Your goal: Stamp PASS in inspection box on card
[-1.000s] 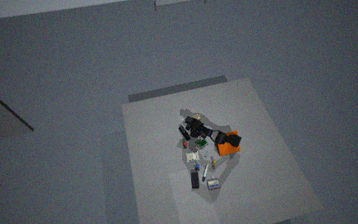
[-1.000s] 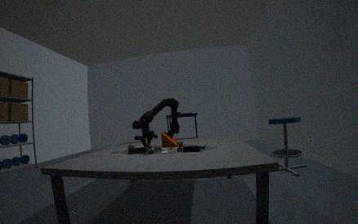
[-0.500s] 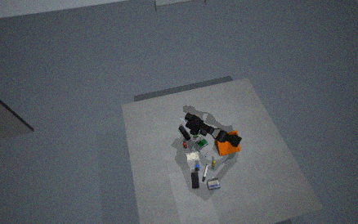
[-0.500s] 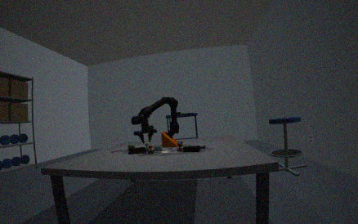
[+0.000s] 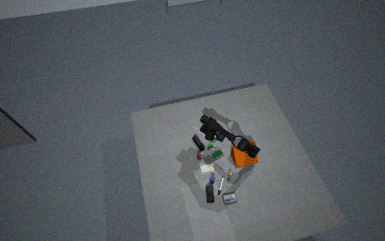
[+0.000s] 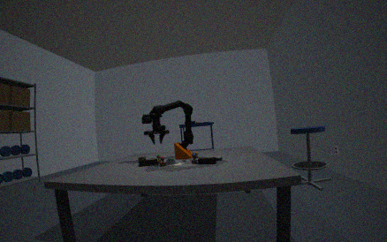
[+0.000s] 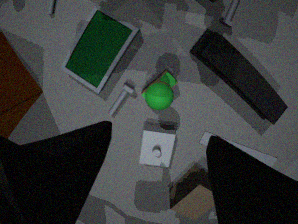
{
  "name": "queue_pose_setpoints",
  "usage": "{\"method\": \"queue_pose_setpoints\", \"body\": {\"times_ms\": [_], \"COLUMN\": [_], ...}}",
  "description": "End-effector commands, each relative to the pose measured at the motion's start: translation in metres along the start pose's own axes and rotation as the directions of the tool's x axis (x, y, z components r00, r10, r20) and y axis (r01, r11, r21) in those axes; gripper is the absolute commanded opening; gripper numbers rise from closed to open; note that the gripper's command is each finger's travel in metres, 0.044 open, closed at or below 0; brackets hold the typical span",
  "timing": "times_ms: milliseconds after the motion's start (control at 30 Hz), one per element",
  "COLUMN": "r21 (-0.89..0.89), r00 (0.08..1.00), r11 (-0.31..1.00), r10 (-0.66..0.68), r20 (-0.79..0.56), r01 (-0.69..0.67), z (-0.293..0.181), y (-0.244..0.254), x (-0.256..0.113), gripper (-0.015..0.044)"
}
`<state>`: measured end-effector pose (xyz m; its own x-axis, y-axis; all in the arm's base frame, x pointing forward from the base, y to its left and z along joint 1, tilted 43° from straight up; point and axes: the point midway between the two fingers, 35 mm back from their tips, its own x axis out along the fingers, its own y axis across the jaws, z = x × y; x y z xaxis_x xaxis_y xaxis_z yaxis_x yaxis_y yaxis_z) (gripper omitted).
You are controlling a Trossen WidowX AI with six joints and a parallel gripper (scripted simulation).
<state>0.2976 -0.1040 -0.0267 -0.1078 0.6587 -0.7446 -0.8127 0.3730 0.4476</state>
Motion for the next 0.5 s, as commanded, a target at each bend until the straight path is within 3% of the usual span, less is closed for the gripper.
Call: {"method": "queue_pose_setpoints", "body": {"times_ms": [0,467], "r21": [-0.003,0.0], "r00": [1.0,1.0], "r11": [1.0,1.0], "r10": [-0.001,-0.002], "r20": [-0.005,0.0], "r01": [0.001,0.002], "z": [-0.0007,-0.0001], "y": [-0.0002,-0.0004], "x": [-0.0012,-0.0007], "gripper": [0.0261,0.0261]}}
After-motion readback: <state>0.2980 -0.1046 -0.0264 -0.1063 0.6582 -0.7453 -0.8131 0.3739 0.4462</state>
